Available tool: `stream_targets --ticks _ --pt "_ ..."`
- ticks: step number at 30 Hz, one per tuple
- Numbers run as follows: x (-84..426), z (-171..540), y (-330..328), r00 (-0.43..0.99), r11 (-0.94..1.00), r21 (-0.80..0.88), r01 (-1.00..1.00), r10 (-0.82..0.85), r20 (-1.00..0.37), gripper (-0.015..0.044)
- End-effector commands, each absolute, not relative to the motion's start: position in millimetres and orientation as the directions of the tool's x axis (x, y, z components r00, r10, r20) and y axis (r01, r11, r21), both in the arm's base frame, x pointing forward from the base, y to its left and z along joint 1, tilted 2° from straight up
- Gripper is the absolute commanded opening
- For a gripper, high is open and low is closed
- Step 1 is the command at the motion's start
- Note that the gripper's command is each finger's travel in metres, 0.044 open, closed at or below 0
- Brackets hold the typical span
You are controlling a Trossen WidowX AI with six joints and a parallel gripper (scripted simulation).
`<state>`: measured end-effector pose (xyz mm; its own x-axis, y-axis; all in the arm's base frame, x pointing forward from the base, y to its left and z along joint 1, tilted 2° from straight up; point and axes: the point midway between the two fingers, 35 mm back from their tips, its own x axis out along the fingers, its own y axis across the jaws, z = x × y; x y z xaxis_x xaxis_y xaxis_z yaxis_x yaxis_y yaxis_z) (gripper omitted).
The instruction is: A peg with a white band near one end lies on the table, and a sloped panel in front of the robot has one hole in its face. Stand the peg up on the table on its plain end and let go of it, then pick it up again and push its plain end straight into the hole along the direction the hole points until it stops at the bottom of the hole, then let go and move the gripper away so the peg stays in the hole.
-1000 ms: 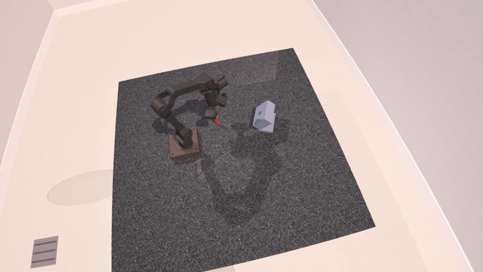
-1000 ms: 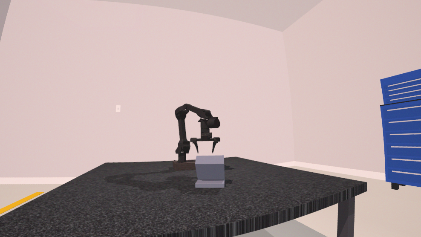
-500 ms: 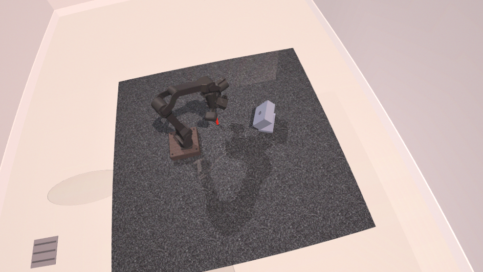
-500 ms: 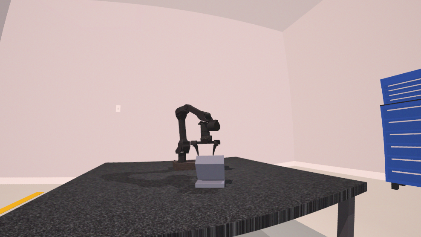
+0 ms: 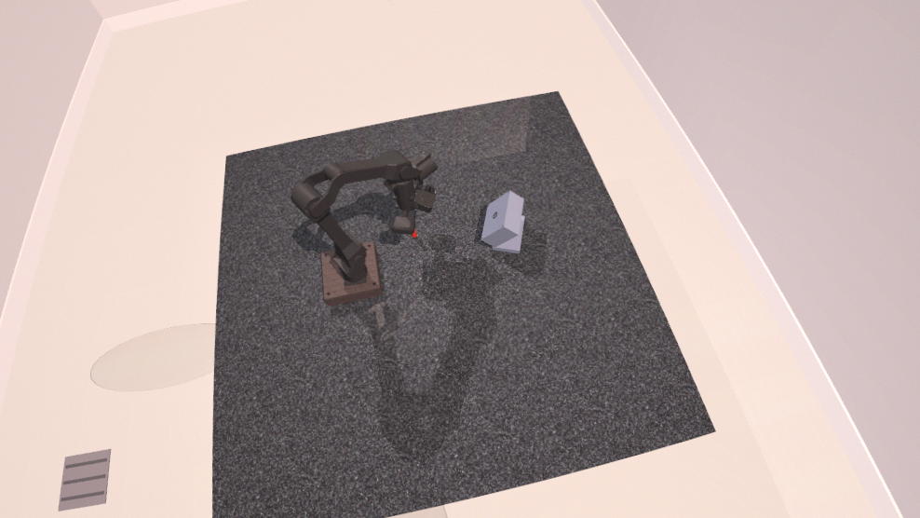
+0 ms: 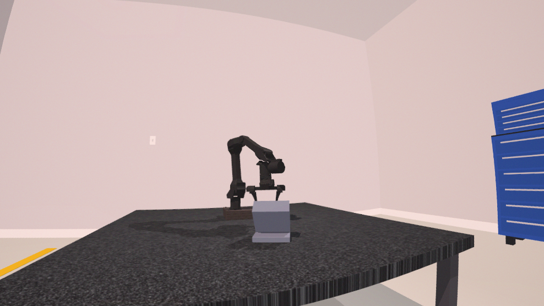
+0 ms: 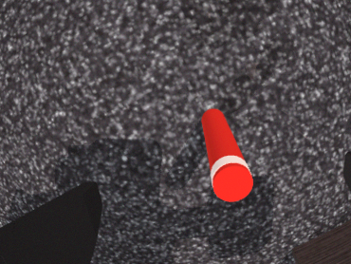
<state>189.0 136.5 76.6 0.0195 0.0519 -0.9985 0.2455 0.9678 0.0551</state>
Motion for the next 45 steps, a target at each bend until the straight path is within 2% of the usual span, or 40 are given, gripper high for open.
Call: stream_targets --ticks 1,27,42,45 --pt "188 68 137 0.008 0.967 0.049 0.249 0.048 -0.999 0.0440" --pt "186 31 137 0.007 0.967 0.048 0.249 0.048 -0.999 0.0440" --pt "188 35 137 0.016 0.968 0.052 0.246 0.050 -0.999 0.0046" --pt "188 35 137 0.016 0.968 0.052 0.246 0.050 -0.999 0.0026"
